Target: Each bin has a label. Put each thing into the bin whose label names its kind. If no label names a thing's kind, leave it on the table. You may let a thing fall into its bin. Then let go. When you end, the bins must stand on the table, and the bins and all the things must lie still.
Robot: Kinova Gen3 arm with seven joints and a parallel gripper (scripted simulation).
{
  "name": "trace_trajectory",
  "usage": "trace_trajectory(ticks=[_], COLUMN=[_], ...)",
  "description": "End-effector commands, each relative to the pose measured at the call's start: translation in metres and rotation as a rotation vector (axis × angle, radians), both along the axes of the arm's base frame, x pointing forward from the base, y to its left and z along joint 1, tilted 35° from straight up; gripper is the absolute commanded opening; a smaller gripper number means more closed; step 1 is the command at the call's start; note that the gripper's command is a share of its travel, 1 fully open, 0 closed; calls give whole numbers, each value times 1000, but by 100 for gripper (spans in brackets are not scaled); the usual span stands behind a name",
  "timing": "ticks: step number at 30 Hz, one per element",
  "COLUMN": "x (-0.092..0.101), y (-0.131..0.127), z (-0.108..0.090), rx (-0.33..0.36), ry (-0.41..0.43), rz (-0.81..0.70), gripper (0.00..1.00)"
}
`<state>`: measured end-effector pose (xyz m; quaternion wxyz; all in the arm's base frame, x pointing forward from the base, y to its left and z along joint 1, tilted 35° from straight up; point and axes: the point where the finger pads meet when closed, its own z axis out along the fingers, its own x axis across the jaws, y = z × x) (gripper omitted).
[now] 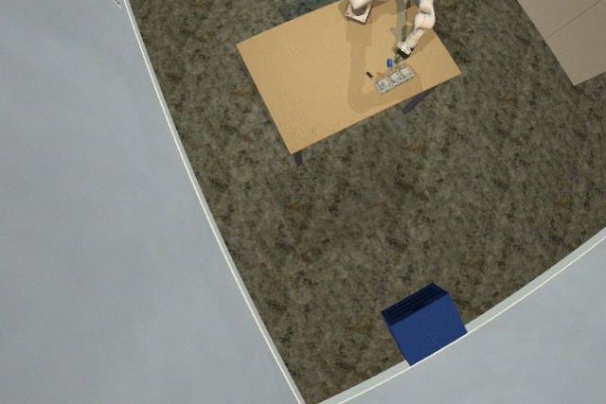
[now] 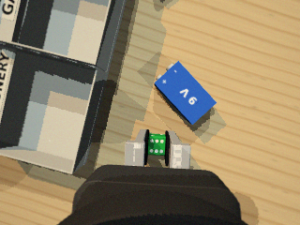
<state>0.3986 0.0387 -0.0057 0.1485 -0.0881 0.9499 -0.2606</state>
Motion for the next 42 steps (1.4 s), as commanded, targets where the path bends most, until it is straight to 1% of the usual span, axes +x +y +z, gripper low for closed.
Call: trace_trajectory(ticks=[1, 12, 14, 16, 31, 34, 42], x=[0, 0, -2, -2, -18, -20, -20], y=[1, 1, 4, 4, 27, 29, 29], z=[0, 0, 6, 6, 47, 50, 50], rx=[1, 1, 1, 1, 1, 1, 1], ry=[-1, -1, -1, -1, -1, -1, -1], rz=[1, 1, 1, 1, 1, 1, 1], gripper=[34, 34, 34, 34, 34, 34, 34])
